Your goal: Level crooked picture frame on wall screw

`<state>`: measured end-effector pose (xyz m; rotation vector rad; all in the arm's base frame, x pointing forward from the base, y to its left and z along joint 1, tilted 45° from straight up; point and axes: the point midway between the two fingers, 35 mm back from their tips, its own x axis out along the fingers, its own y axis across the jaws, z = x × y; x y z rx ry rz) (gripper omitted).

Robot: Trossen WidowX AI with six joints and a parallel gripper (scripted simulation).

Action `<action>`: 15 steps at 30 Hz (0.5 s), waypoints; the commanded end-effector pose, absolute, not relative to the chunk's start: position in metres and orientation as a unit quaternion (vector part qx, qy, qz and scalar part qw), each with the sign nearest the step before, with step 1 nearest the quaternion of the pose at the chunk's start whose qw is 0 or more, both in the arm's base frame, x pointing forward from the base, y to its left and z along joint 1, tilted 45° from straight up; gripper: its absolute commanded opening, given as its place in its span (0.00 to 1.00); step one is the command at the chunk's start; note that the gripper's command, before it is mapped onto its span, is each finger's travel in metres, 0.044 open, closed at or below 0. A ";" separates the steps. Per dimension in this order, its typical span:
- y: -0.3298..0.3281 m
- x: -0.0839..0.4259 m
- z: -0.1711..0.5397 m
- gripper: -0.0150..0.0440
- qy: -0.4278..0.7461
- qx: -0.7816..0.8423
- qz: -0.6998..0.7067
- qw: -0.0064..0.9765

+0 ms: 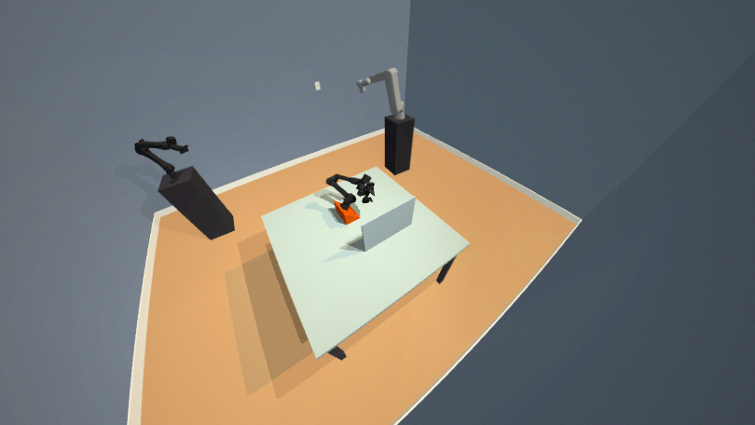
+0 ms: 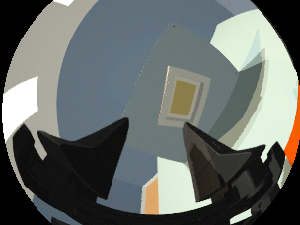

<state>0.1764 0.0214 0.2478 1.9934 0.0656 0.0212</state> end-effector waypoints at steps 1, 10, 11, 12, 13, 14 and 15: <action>0.020 0.176 0.249 0.69 0.024 0.841 0.010 0.541; 0.020 0.176 0.249 0.69 0.024 0.841 0.010 0.541; 0.020 0.176 0.249 0.69 0.024 0.841 0.010 0.541; 0.020 0.176 0.249 0.69 0.024 0.841 0.010 0.541; 0.022 0.178 0.248 0.69 0.028 0.840 0.009 0.542; 0.024 0.182 0.247 0.69 0.028 0.841 0.010 0.540; 0.028 0.190 0.246 0.69 0.029 0.843 0.012 0.537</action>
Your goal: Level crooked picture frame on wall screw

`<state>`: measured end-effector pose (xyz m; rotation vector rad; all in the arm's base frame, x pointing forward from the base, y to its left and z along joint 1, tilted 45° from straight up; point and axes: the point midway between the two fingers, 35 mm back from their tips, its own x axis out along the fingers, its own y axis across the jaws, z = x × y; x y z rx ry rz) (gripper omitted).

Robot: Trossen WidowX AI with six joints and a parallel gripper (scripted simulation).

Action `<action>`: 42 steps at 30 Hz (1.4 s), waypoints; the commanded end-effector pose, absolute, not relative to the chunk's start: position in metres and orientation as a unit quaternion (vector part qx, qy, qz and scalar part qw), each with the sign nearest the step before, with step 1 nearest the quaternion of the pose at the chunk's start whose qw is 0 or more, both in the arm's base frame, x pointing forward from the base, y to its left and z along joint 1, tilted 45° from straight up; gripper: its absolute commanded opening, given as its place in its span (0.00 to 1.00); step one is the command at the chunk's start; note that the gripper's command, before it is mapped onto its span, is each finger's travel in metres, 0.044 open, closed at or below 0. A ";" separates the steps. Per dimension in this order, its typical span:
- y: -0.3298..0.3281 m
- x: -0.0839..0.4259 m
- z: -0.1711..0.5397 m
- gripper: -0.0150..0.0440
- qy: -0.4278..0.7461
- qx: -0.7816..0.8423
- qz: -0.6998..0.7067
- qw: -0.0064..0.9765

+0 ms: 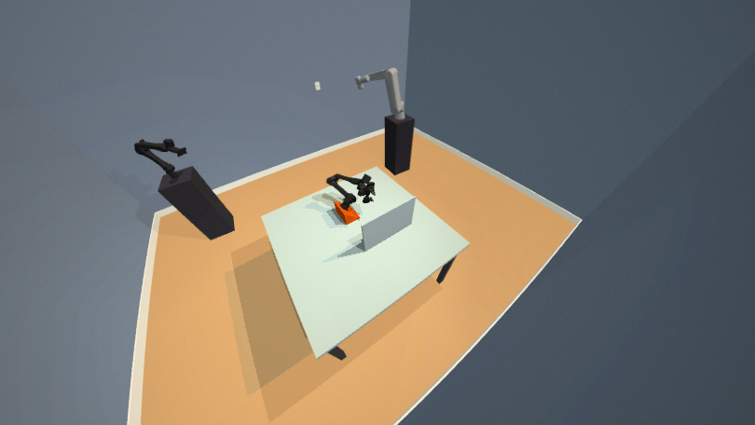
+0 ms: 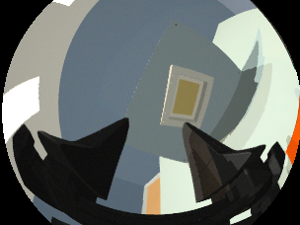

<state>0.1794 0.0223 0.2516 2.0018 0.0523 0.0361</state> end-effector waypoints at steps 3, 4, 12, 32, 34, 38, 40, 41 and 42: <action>0.039 0.214 0.239 0.69 0.033 0.850 0.019 0.526; 0.042 0.222 0.236 0.69 0.034 0.852 0.021 0.522; 0.050 0.244 0.221 0.69 0.036 0.860 0.028 0.508; 0.057 0.251 0.230 0.69 0.036 0.861 0.029 0.507; 0.059 0.262 0.232 0.69 0.036 0.861 0.029 0.507; 0.062 0.287 0.233 0.69 0.036 0.861 0.029 0.507; 0.062 0.301 0.231 0.69 0.035 0.860 0.030 0.507; 0.062 0.307 0.230 0.69 0.035 0.860 0.030 0.507; 0.062 0.313 0.228 0.69 0.035 0.860 0.030 0.508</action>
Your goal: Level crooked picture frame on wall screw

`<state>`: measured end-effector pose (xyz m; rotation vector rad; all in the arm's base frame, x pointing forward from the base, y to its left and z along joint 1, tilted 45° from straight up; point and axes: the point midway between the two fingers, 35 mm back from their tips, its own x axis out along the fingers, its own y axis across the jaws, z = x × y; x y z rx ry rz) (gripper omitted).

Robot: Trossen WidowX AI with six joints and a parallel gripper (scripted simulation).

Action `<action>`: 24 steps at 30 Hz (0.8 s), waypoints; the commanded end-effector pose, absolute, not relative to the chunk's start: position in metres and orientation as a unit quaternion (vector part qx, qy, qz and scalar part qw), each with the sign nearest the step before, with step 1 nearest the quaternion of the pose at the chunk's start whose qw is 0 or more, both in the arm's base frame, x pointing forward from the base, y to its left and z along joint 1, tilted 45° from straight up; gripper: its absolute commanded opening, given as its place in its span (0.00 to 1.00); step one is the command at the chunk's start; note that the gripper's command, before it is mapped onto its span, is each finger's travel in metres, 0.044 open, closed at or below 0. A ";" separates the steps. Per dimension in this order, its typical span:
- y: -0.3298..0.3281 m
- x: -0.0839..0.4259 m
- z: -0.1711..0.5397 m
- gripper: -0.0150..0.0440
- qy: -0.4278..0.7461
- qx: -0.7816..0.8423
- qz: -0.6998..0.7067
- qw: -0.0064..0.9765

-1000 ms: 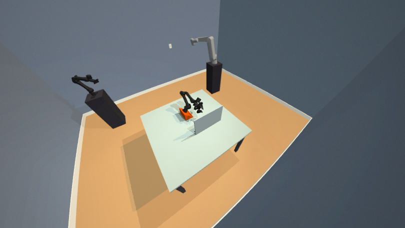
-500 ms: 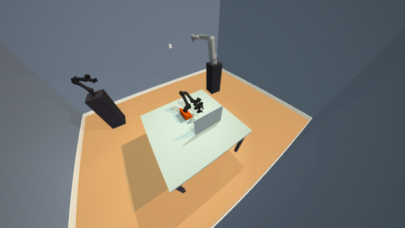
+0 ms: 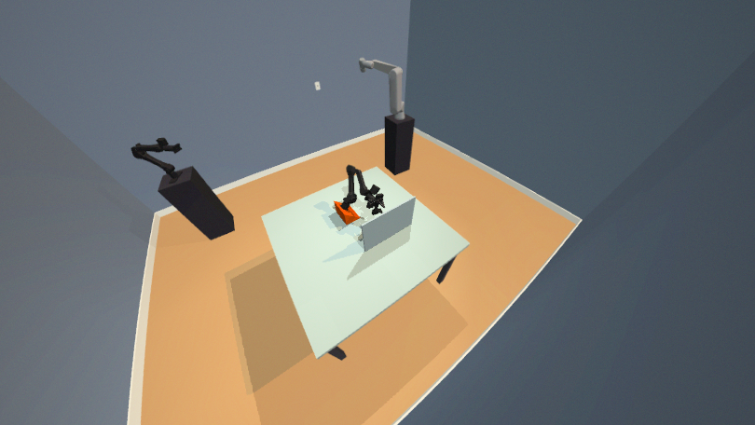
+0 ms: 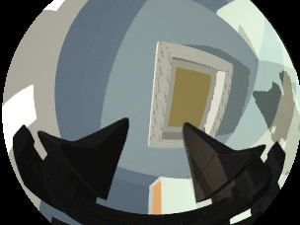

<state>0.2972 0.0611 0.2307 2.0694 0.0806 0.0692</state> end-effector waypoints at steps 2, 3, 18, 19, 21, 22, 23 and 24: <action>0.062 0.317 0.227 0.69 0.035 0.860 0.030 0.508; 0.062 0.317 0.227 0.69 0.035 0.860 0.030 0.508; 0.062 0.320 0.228 0.69 0.035 0.860 0.030 0.508; 0.062 0.321 0.228 0.69 0.035 0.860 0.030 0.508; 0.063 0.324 0.228 0.69 0.035 0.860 0.030 0.508; 0.063 0.325 0.228 0.69 0.035 0.860 0.030 0.508; 0.063 0.327 0.228 0.69 0.035 0.860 0.030 0.508; 0.063 0.329 0.229 0.69 0.035 0.860 0.030 0.508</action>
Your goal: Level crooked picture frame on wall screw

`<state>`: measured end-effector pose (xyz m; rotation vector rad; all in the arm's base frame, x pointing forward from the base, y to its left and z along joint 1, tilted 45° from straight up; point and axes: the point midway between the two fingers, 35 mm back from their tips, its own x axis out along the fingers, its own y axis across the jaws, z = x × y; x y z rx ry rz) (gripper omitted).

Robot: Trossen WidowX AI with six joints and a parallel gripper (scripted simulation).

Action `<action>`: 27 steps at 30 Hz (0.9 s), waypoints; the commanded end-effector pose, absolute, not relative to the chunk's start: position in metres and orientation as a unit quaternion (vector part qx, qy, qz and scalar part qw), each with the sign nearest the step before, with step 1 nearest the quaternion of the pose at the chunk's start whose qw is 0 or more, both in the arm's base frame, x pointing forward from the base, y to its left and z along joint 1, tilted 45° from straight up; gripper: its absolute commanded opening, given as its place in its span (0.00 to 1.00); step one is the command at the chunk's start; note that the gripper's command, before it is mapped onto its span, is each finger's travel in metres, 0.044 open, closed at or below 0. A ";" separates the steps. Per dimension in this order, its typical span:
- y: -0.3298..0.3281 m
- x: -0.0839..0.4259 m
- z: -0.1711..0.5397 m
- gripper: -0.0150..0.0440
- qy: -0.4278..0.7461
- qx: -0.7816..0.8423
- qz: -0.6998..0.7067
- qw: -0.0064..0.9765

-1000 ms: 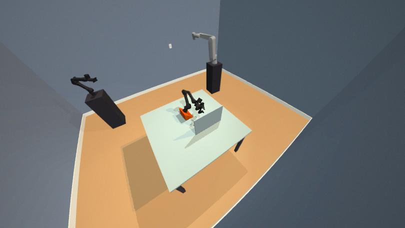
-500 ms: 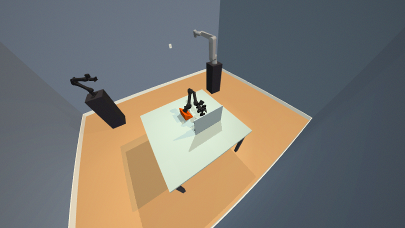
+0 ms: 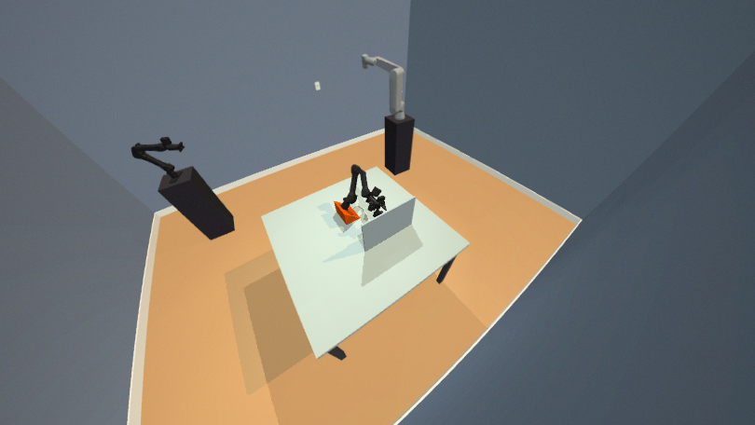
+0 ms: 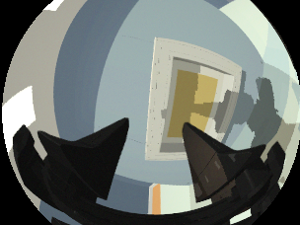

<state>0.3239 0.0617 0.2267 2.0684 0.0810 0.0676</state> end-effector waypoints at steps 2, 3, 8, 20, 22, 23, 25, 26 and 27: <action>0.063 0.332 0.229 0.69 0.035 0.860 0.030 0.508; 0.064 0.333 0.229 0.69 0.035 0.860 0.030 0.508; 0.064 0.341 0.229 0.69 0.035 0.860 0.031 0.508; 0.066 0.357 0.228 0.69 0.035 0.860 0.031 0.508; 0.066 0.357 0.228 0.69 0.035 0.860 0.031 0.508; 0.066 0.357 0.228 0.69 0.035 0.860 0.031 0.508; 0.066 0.357 0.228 0.69 0.035 0.860 0.031 0.508; 0.066 0.357 0.228 0.69 0.035 0.860 0.031 0.508; 0.066 0.357 0.228 0.69 0.035 0.860 0.031 0.508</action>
